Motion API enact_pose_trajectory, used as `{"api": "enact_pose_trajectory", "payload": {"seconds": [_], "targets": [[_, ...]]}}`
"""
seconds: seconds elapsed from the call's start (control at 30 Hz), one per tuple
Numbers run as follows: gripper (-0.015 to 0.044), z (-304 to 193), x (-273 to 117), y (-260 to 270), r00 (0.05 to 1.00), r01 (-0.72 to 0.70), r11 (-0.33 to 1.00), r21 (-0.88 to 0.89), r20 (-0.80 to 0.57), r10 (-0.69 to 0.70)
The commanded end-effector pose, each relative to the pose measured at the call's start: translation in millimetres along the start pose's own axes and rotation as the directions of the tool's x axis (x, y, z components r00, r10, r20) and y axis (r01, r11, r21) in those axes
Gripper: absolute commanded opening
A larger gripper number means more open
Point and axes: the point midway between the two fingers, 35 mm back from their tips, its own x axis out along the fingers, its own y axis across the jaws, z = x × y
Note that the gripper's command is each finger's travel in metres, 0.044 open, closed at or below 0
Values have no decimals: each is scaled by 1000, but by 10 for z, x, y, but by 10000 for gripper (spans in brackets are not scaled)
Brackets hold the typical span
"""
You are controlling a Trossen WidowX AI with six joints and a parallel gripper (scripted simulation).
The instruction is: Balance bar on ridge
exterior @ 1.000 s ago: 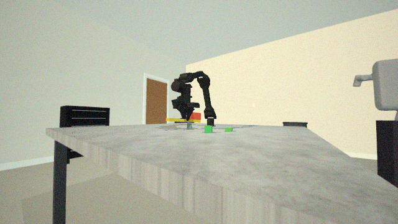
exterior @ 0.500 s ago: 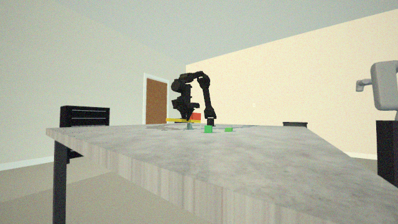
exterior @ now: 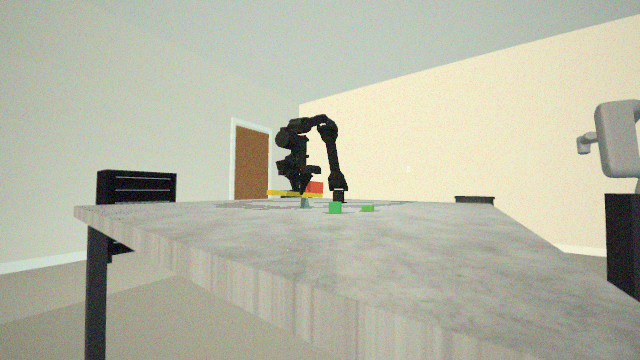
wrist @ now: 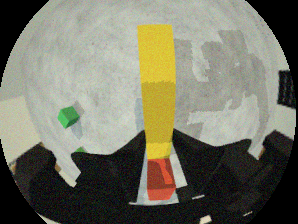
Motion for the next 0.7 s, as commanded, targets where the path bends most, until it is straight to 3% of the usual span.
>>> {"api": "enact_pose_trajectory", "payload": {"seconds": [0.0, 0.67], "targets": [[0, 0, 7, 6, 1000, -3, 1000, 5, 0, 3], [0, -4, 24, 4, 1000, -3, 1000, 5, 0, 3]]}}
